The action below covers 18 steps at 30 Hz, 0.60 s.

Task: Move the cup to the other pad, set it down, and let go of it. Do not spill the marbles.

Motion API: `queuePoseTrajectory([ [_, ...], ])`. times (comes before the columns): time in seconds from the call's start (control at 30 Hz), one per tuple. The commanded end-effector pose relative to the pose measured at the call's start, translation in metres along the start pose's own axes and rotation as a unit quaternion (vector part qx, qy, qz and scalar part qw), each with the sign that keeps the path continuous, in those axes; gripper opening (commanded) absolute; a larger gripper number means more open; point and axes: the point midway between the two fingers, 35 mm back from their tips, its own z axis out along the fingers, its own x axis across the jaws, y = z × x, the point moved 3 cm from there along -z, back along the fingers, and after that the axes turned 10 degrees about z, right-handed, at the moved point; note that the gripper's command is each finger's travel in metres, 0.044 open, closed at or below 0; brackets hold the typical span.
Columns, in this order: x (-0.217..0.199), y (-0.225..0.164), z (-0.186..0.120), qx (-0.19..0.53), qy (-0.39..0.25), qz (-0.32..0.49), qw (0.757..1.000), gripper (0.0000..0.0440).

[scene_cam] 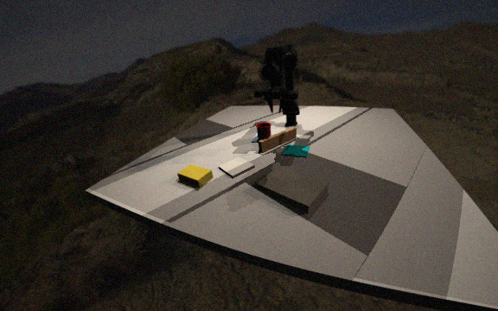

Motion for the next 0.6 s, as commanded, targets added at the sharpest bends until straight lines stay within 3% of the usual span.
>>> queuePoseTrajectory([
  [0.0, -0.005, -0.002, 0.013, 0.023, -0.005, -0.008, 1.0, 0.0157],
  [0.57, -0.021, -0.007, 0.052, 0.065, -0.007, -0.042, 0.997, 0.0175],
])
